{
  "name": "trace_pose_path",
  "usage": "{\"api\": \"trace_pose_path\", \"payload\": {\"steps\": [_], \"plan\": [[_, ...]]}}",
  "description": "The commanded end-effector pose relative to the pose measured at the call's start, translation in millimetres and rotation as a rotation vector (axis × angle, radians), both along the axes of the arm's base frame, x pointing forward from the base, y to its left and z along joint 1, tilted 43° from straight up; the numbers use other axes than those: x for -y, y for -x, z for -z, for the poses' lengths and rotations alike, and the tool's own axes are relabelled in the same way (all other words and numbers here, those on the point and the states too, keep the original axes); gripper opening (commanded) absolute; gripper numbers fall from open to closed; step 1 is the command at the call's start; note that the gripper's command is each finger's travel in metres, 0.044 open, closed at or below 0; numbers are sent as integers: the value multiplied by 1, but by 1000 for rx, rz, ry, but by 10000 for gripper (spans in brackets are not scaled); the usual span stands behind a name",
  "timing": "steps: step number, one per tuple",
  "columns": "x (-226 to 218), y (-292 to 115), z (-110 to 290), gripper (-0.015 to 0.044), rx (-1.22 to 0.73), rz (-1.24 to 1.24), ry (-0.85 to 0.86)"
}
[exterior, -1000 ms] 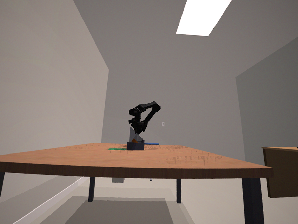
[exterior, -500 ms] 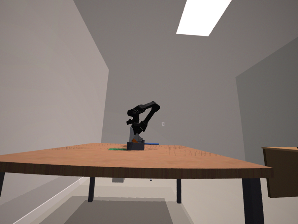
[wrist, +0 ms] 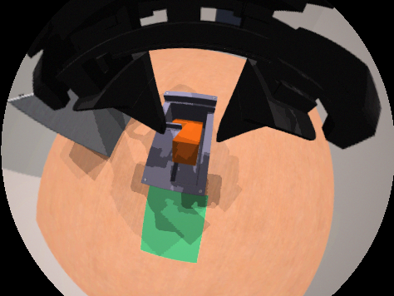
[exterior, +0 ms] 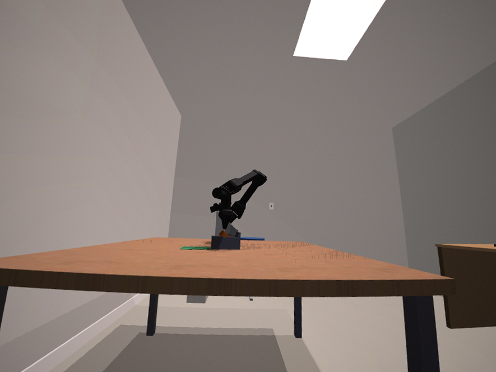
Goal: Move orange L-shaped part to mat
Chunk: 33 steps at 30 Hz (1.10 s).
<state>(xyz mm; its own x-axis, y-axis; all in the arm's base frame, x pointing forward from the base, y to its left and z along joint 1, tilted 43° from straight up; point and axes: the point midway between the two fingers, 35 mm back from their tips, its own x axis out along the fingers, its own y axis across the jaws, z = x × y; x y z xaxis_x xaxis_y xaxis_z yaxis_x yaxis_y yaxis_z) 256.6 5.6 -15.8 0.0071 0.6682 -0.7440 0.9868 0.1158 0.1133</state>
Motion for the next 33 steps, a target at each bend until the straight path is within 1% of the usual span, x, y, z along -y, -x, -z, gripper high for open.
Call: {"api": "trace_pose_path", "payload": {"steps": [1,22,26,33], "plan": [[-5,1,6,280,-6,4,-5],[-26,2,28,280,-6,4,-8],[-24,1,25,175,-1,-1,-3],[-24,1,25,128,-1,-1,-3]]}}
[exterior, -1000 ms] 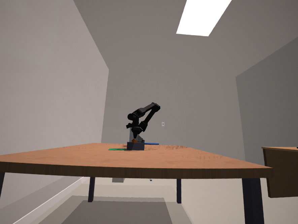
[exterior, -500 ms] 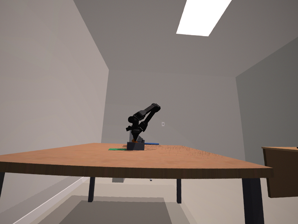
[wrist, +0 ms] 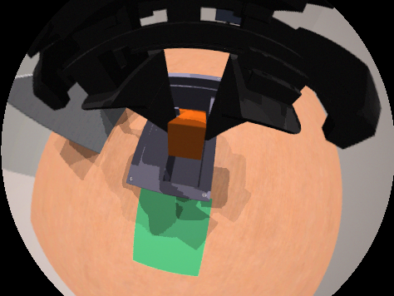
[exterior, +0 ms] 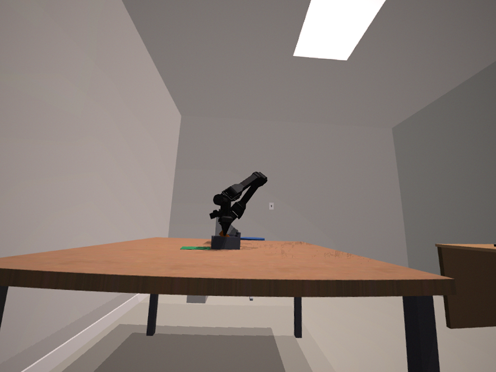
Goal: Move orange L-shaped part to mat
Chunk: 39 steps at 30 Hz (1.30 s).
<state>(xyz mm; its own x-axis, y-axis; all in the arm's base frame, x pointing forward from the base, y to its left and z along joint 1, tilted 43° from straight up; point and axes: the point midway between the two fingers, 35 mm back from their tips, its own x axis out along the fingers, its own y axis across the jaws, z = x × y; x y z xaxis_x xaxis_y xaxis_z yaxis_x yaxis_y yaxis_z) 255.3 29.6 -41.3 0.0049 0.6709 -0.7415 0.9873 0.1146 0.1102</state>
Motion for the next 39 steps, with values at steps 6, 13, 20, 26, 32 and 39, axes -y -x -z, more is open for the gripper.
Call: {"api": "trace_pose_path", "payload": {"steps": [6,13,20,26,32,39], "plan": [[0,0,0,69,2,-2,0],[0,0,-1,0,2,-2,0],[6,0,-6,0,0,0,-1],[12,0,-13,0,-1,2,-2],[19,0,-20,0,-2,3,-2],[26,1,-28,0,-2,3,-2]]}}
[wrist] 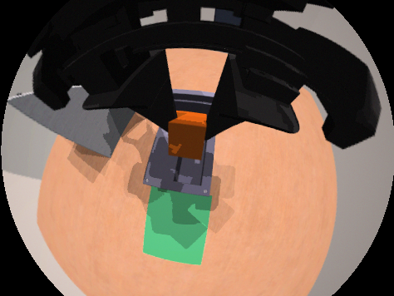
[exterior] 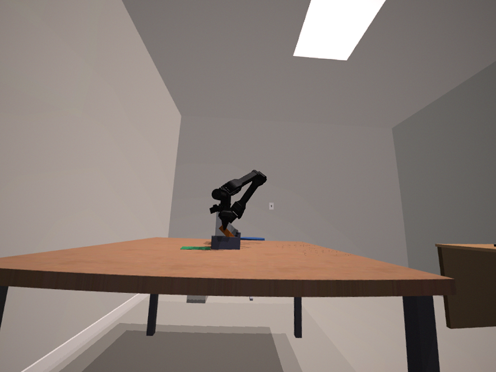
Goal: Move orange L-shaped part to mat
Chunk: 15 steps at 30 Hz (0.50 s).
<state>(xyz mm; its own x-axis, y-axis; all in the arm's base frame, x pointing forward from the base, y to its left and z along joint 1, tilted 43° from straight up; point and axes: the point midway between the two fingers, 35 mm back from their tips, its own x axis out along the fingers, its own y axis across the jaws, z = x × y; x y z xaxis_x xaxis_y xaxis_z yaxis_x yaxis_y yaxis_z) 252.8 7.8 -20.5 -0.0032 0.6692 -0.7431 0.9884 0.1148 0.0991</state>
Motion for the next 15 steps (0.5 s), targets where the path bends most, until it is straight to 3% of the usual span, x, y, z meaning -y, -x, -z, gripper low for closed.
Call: {"api": "trace_pose_path", "payload": {"steps": [1,15], "plan": [[5,-2,-8,0,9,3,-4],[20,-2,-24,0,8,3,-3]]}}
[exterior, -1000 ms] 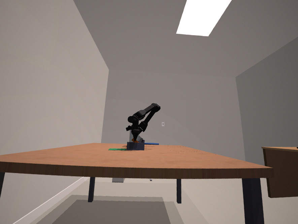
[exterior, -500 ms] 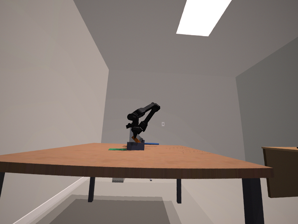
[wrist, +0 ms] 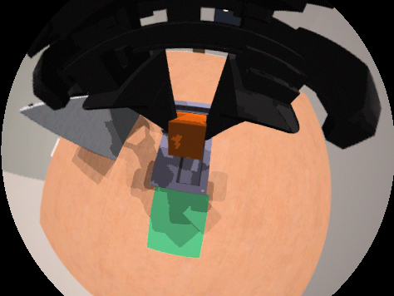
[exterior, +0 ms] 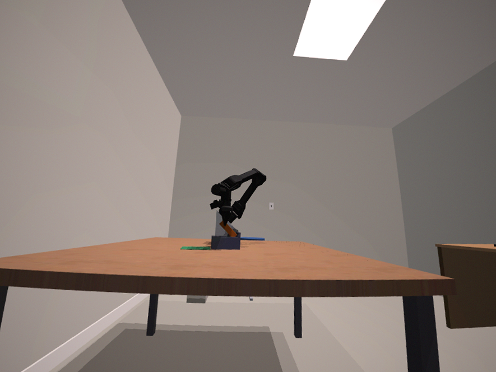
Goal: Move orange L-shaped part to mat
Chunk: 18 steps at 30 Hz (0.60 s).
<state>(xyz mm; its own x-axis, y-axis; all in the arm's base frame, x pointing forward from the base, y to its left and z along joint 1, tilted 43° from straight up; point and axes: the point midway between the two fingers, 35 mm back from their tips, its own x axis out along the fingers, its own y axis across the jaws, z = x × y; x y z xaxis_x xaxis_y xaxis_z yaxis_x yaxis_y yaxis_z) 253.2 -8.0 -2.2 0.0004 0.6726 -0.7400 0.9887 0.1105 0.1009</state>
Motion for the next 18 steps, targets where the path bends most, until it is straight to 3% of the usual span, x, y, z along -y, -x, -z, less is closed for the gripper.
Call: {"api": "trace_pose_path", "payload": {"steps": [1,18], "plan": [[5,-1,-7,0,7,-1,1],[21,-1,-25,0,7,-1,2]]}}
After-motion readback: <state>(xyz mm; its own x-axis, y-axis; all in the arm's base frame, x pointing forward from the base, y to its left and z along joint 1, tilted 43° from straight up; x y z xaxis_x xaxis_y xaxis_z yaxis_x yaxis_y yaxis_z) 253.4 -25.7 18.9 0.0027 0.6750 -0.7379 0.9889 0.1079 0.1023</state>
